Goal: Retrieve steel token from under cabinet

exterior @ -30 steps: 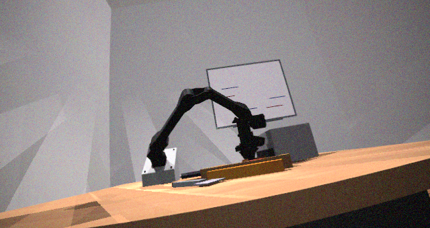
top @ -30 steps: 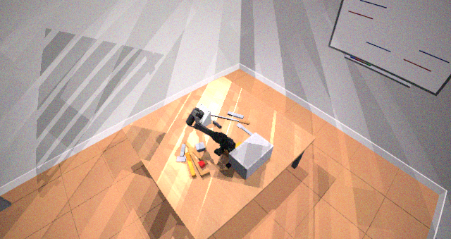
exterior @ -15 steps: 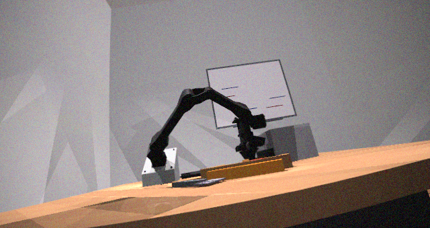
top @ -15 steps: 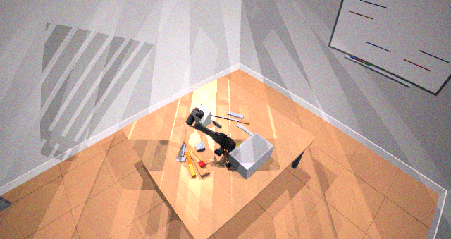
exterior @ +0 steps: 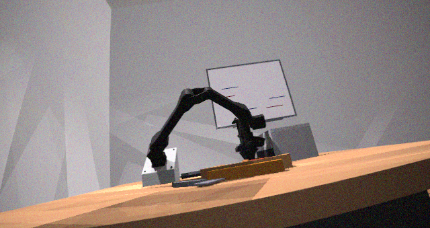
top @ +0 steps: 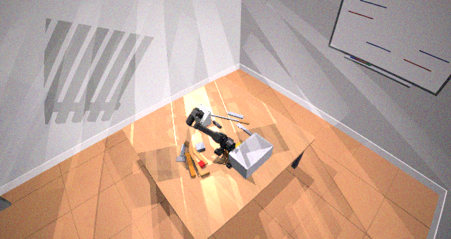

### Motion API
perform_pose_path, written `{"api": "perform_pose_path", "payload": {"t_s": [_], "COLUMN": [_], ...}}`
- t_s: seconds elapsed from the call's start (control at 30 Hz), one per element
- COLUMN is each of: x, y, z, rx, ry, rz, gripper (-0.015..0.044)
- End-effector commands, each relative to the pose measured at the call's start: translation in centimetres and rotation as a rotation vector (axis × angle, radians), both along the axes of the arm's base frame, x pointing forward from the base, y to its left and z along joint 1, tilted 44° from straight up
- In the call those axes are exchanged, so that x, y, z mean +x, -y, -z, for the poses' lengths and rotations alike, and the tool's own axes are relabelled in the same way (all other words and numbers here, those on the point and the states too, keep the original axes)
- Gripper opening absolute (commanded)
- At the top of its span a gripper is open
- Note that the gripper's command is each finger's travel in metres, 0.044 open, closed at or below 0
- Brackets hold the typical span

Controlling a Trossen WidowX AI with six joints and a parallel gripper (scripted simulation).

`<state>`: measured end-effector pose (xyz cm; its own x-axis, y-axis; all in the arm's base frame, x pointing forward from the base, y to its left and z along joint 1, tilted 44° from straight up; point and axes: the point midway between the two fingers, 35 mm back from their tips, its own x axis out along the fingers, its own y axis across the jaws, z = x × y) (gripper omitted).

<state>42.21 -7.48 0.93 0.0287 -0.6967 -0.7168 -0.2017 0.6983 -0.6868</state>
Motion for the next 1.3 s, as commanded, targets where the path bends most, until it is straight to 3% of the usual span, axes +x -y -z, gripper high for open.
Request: {"api": "perform_pose_path", "payload": {"t_s": [0.0,1.27], "x": [-0.6,-3.8], "y": [0.1,0.8], "z": [-0.1,-0.4], "rx": [-0.001,-0.002], "ry": [-0.006,-0.009], "rz": [0.001,0.001], "gripper": [0.0,0.0]}}
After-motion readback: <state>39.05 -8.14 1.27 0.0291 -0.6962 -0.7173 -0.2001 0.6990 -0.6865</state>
